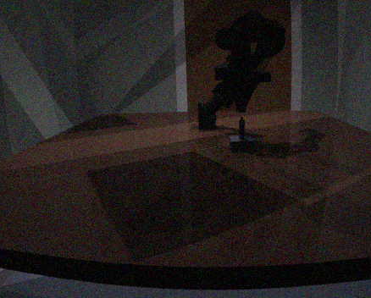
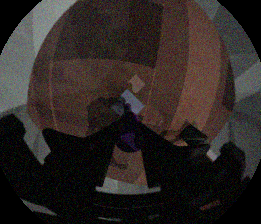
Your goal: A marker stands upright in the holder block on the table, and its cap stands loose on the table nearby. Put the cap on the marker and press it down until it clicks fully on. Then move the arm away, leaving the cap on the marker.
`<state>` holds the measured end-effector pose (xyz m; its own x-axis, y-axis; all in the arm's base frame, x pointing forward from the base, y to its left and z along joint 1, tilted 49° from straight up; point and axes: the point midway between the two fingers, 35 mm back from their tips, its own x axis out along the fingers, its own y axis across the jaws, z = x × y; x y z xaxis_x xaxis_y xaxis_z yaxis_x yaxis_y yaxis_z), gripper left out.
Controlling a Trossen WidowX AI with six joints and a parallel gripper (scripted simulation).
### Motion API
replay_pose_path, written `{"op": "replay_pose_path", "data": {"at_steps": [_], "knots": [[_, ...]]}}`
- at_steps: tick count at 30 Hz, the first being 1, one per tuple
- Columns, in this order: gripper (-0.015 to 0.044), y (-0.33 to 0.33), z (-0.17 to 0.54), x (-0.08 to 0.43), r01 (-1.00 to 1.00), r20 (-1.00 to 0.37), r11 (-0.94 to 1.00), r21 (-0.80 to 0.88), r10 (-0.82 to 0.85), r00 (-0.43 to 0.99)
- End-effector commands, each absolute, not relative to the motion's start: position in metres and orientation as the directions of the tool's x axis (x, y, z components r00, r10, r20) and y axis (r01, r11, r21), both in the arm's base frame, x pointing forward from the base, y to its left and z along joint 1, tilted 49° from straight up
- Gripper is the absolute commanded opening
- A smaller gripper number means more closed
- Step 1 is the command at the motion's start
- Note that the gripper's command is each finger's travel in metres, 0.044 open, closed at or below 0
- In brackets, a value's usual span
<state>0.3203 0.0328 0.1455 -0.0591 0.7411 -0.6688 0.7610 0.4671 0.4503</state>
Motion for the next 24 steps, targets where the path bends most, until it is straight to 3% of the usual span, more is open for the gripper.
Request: {"op": "replay_pose_path", "data": {"at_steps": [1, 24], "knots": [[0.0, 0.034, 0.147, 0.32, 0.766, -0.667, 0.459, 0.45, 0.743, -0.054], [0.0, 0.057, 0.126, 0.32, 0.766, -0.667, 0.459, 0.45, 0.743, -0.053]]}}
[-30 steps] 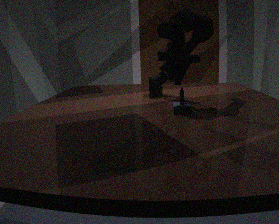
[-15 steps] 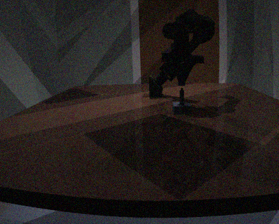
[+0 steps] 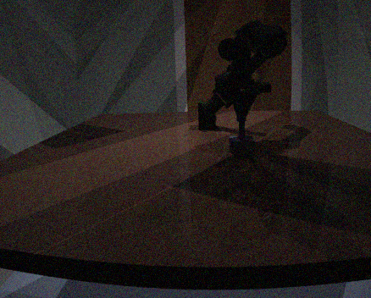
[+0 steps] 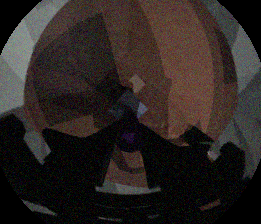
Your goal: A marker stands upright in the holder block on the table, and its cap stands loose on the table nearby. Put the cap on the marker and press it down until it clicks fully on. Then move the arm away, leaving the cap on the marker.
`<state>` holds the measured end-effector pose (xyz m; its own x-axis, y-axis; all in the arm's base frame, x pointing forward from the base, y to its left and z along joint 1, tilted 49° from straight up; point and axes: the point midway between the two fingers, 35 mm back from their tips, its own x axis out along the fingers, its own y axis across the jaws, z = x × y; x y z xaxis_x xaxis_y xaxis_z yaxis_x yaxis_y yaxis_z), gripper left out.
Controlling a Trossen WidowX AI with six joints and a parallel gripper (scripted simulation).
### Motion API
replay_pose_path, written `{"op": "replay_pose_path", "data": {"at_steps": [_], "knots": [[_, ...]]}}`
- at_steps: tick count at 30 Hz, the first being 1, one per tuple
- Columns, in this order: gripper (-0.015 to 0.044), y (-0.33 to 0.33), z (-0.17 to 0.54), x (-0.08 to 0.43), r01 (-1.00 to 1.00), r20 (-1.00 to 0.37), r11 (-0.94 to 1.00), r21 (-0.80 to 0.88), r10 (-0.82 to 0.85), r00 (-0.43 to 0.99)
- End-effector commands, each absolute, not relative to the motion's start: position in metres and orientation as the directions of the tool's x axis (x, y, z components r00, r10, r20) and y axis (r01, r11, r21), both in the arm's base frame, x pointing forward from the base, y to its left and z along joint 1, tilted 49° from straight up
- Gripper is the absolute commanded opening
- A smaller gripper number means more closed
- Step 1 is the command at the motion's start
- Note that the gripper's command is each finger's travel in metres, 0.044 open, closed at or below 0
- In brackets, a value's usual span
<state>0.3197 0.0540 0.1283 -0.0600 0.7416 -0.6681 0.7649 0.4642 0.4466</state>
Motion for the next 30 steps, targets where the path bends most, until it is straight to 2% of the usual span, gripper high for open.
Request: {"op": "replay_pose_path", "data": {"at_steps": [1, 20, 30], "knots": [[0.0, 0.058, 0.125, 0.32, 0.766, -0.667, 0.459, 0.45, 0.743, -0.053], [0.0, 0.079, 0.108, 0.317, 0.765, -0.665, 0.458, 0.452, 0.745, -0.053], [0.0263, 0.078, 0.108, 0.317, 0.763, -0.665, 0.464, 0.45, 0.744, -0.06]]}}
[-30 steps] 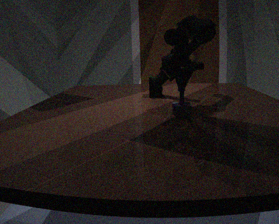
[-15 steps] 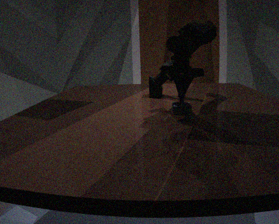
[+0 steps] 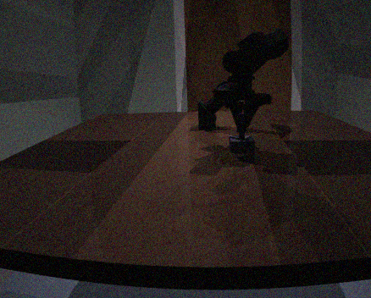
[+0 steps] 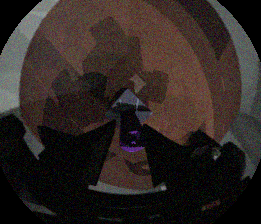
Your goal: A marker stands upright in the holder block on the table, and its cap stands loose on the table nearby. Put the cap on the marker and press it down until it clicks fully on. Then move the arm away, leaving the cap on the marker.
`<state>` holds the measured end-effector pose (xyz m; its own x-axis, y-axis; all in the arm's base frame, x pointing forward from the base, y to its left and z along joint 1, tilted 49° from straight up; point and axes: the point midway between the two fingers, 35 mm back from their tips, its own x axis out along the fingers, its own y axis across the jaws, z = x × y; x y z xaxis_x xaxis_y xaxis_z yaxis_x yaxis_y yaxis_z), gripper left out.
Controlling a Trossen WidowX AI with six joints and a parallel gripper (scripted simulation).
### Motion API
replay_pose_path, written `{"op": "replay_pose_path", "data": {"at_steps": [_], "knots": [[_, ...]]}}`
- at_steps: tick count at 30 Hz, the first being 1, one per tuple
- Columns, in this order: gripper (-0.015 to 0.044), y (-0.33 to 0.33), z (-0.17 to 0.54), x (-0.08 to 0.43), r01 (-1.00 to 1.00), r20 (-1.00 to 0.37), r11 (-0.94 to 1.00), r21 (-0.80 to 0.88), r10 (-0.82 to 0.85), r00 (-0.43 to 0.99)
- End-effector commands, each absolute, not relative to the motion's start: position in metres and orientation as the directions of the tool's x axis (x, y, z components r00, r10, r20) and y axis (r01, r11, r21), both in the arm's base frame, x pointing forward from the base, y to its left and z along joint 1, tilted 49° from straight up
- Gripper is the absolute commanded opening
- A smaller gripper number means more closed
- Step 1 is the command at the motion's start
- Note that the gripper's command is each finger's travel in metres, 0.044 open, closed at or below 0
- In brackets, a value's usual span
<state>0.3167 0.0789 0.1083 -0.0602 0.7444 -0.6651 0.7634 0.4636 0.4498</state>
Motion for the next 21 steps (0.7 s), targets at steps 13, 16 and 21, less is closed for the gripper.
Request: {"op": "replay_pose_path", "data": {"at_steps": [13, 16, 21], "knots": [[0.044, 0.039, 0.142, 0.321, 0.814, -0.663, 0.418, 0.404, 0.747, -0.054], [0.044, 0.023, 0.157, 0.32, 0.834, -0.658, 0.396, 0.385, 0.751, -0.052], [0.0387, 0.023, 0.157, 0.32, 0.795, -0.659, 0.43, 0.427, 0.75, -0.052]]}}
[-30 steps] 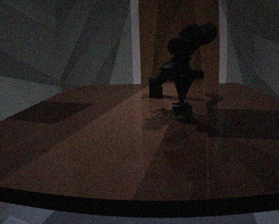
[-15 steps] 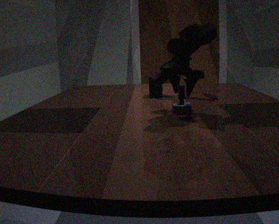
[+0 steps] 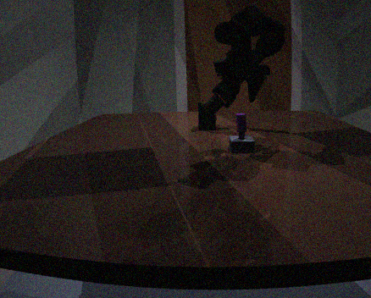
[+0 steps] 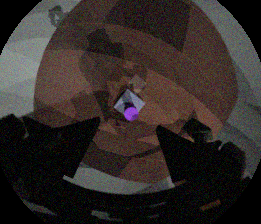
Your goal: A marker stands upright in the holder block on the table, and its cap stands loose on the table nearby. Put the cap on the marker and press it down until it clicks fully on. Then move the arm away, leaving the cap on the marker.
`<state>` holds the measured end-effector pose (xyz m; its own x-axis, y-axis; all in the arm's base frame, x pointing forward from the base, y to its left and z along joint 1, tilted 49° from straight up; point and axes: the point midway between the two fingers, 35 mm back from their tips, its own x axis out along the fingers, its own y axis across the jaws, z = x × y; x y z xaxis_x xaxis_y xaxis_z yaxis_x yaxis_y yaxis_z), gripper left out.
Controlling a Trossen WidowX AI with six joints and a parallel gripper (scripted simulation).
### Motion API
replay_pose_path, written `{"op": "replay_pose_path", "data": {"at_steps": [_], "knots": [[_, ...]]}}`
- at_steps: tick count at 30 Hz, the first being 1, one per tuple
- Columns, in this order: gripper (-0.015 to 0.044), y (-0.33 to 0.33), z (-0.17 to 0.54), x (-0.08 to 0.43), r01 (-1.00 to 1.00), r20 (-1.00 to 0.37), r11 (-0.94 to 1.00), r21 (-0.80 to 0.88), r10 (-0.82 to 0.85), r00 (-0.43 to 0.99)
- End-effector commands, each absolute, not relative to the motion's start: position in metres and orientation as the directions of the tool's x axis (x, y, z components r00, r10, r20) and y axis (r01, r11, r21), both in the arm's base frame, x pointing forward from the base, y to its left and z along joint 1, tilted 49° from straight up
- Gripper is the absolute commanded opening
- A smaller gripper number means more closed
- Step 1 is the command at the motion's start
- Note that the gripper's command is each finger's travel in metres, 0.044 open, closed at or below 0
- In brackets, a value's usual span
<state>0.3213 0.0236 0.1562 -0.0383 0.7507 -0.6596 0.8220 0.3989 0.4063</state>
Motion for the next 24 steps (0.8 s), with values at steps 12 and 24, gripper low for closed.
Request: {"op": "replay_pose_path", "data": {"at_steps": [12, 24], "knots": [[0.0072, 0.0274, 0.1494, 0.3191, -0.115, -0.667, 0.659, 0.744, 0.743, -0.054], [0.0, 0.0276, 0.1492, 0.3191, -0.115, -0.667, 0.659, 0.744, 0.743, -0.054]]}}
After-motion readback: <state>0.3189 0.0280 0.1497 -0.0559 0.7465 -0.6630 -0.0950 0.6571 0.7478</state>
